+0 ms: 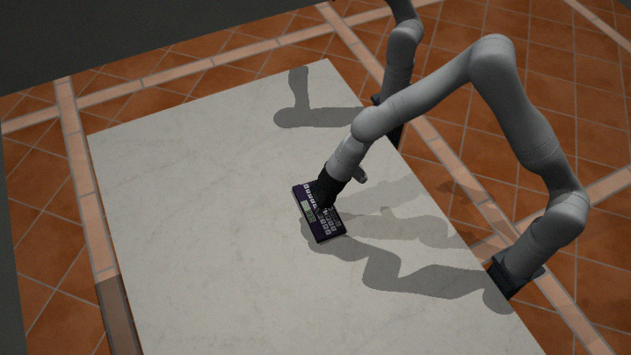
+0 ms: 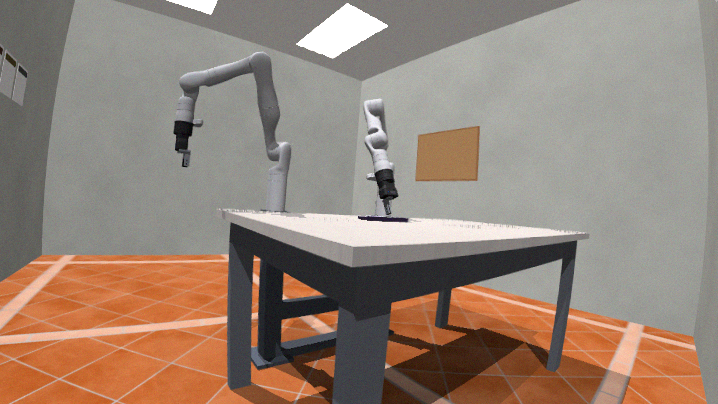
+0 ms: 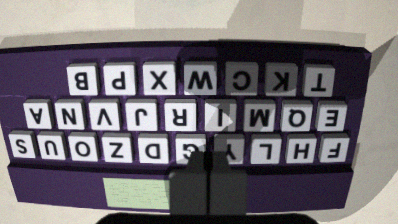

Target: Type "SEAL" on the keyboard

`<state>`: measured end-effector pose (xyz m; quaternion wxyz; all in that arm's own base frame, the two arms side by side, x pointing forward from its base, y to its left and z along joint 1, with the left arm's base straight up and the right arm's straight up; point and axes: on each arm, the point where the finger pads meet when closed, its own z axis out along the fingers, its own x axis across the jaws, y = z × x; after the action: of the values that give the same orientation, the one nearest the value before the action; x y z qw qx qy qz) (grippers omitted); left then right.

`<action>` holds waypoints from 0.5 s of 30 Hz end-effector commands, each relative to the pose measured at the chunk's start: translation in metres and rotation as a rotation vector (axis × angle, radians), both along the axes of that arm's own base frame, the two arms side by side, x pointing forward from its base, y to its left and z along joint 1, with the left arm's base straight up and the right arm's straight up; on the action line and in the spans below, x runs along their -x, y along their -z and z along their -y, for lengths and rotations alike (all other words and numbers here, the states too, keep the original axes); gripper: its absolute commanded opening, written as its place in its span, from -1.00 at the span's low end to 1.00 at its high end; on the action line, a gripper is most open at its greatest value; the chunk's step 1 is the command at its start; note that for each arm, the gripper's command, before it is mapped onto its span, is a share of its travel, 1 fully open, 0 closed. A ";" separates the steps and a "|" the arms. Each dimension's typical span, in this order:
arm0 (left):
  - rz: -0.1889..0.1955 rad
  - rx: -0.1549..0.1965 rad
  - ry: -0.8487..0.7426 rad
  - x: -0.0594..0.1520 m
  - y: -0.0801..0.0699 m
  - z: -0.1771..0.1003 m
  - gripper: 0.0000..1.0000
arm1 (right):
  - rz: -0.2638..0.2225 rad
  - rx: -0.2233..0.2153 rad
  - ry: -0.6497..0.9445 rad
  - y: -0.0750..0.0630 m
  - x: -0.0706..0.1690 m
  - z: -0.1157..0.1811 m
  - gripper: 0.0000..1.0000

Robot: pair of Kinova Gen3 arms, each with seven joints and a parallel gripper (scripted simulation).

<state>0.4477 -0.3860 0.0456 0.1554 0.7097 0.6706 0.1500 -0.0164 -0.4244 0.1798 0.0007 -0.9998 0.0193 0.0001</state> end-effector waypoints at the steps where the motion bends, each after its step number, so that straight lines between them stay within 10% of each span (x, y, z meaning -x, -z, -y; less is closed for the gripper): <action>1: 0.002 0.006 0.003 -0.006 -0.001 -0.022 -1.00 | 0.000 0.001 0.000 -0.001 0.000 0.000 1.00; 15: 0.002 0.006 0.003 -0.007 0.001 -0.028 -1.00 | 0.000 0.001 0.000 -0.001 0.000 0.000 1.00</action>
<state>0.4545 -0.3571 0.0443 0.1574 0.7104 0.6697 0.1484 -0.0164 -0.4244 0.1798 0.0007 -0.9998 0.0193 0.0001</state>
